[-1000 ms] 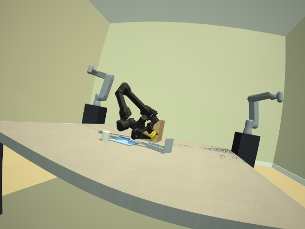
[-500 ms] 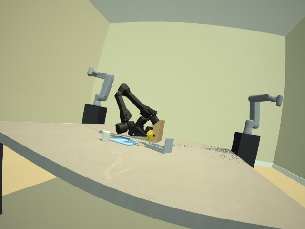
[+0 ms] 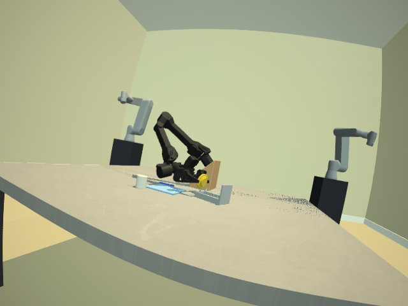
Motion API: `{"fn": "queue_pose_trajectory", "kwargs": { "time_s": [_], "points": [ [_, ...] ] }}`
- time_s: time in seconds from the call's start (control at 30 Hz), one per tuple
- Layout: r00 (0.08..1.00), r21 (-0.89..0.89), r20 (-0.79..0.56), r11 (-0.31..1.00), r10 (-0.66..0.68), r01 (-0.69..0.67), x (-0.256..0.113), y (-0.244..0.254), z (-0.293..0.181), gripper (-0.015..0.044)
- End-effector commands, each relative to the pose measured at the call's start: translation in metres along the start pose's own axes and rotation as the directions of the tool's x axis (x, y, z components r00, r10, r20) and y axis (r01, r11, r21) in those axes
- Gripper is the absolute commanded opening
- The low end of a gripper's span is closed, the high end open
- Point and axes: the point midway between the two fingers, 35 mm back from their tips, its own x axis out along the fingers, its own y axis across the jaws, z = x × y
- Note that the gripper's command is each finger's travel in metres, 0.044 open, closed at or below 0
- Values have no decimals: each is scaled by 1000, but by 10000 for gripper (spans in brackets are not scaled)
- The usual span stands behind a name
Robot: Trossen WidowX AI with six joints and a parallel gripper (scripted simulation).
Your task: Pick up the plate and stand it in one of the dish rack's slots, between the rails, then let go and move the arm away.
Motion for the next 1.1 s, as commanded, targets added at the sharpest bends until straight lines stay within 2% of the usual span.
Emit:
{"fn": "queue_pose_trajectory", "kwargs": {
  "time_s": [0.0, 0.47, 1.07],
  "points": [
    [1000, 8, -2, 1000, 5, -5, 4, 2, 0, 0],
    [1000, -5, 3, 1000, -3, 3, 27, 2, 3, 0],
    [1000, -8, -1, 1000, -9, 9, 33, 4, -10, 0]
  ]
}}
